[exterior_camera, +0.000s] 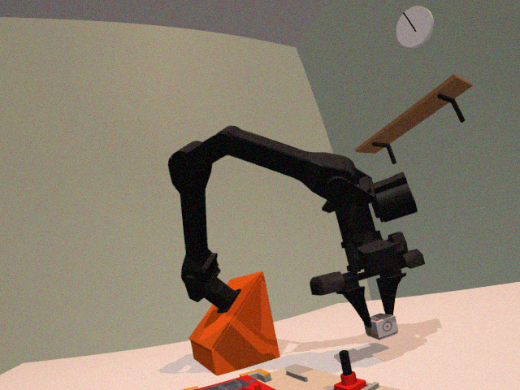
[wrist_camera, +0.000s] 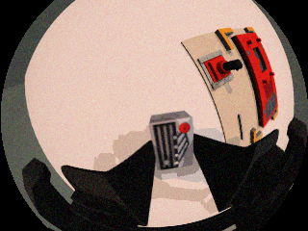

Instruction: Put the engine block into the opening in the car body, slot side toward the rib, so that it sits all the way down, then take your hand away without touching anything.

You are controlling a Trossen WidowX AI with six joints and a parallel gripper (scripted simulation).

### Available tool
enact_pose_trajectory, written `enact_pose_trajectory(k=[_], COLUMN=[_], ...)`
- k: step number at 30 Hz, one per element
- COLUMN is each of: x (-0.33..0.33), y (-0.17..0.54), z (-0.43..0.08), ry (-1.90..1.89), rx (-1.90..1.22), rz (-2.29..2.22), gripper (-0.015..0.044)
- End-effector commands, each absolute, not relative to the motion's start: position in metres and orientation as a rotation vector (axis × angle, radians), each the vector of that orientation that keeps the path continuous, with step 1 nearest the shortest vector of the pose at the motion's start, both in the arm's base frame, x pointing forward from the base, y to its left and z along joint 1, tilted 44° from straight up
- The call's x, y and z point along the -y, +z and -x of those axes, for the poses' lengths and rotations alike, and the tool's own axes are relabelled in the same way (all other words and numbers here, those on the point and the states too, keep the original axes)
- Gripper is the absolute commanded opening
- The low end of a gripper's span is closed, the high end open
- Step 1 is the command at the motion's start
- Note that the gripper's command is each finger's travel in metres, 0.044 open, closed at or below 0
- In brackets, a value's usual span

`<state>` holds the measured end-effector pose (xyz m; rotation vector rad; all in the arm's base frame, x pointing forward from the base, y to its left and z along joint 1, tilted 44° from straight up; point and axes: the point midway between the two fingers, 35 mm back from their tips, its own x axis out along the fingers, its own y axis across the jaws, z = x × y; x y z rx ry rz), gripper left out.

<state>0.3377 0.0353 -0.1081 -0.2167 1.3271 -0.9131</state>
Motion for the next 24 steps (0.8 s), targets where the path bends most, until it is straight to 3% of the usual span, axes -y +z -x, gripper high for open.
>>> enact_pose_trajectory(k=[1,24], x=[-0.047,-0.085], y=[-0.096,-0.047], z=[-0.343,-0.340], ry=[-0.911,-0.936], rx=[-1.314,-1.308], rz=[0.198,0.207], gripper=[0.0000,0.0000])
